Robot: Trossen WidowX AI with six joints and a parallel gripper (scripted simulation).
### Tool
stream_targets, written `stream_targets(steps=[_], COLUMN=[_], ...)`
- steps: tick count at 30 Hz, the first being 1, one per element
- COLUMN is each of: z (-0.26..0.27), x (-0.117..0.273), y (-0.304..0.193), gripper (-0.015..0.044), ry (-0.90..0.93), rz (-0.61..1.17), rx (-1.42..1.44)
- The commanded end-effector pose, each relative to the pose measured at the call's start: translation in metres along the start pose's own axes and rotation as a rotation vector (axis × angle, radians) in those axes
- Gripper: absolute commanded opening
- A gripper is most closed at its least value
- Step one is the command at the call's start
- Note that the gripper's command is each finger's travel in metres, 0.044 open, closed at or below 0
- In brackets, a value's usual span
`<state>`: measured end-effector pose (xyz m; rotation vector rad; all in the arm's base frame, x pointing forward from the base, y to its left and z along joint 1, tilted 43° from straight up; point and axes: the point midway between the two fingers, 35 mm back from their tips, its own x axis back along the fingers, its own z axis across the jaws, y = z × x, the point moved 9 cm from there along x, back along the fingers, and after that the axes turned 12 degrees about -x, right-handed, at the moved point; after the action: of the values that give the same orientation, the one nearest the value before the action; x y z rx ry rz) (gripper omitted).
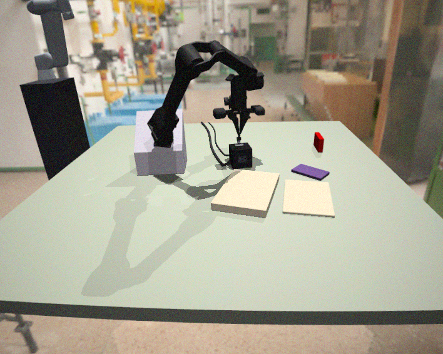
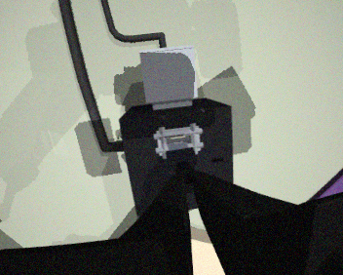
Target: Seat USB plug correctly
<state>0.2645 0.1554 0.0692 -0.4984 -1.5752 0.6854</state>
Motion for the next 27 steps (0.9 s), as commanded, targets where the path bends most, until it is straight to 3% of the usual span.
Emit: stream_targets(steps=[1, 20, 27], z=[-0.0019, -0.0012, -0.0004], x=[0.0053, 0.0132, 0.0117], y=[0.0005, 0.0004, 0.0003], gripper=[0.0000, 0.0000, 0.0000], ry=[-0.005, -0.003, -0.002], rz=[-0.009, -0.006, -0.002], rx=[-0.009, -0.011, -0.136])
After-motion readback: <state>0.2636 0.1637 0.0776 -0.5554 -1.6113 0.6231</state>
